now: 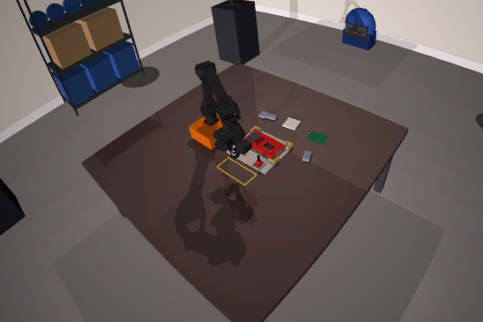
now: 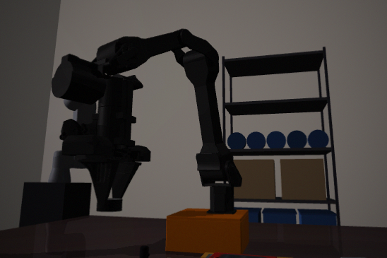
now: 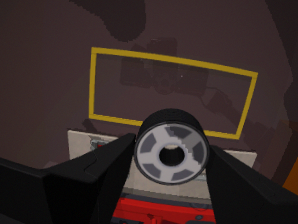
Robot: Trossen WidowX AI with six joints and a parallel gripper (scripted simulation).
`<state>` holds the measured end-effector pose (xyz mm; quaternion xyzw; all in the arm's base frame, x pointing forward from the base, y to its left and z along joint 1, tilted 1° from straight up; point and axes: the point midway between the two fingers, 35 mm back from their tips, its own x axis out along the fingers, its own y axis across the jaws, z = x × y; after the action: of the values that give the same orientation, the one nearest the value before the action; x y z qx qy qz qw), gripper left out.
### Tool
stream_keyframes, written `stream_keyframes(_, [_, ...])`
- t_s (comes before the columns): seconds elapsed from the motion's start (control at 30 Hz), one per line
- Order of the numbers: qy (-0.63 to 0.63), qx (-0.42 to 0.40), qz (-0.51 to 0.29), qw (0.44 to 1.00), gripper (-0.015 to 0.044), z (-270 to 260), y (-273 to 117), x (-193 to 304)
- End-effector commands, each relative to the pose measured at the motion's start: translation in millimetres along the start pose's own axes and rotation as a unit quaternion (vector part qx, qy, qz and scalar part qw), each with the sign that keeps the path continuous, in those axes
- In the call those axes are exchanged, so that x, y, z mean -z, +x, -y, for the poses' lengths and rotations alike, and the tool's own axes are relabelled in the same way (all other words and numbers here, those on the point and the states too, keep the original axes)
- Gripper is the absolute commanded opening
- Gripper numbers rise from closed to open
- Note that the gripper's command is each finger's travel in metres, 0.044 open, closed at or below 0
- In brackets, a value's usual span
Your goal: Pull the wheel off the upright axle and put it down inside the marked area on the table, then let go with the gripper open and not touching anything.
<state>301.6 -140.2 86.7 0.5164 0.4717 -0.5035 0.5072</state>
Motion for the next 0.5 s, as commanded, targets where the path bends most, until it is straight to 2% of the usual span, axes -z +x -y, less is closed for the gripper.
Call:
stream_keyframes(0.0, [-0.003, -0.003, -0.001, 1.0, 0.0, 5, 0, -4])
stream_keyframes(0.47, [-0.003, -0.003, -0.001, 1.0, 0.0, 3, 37, -5])
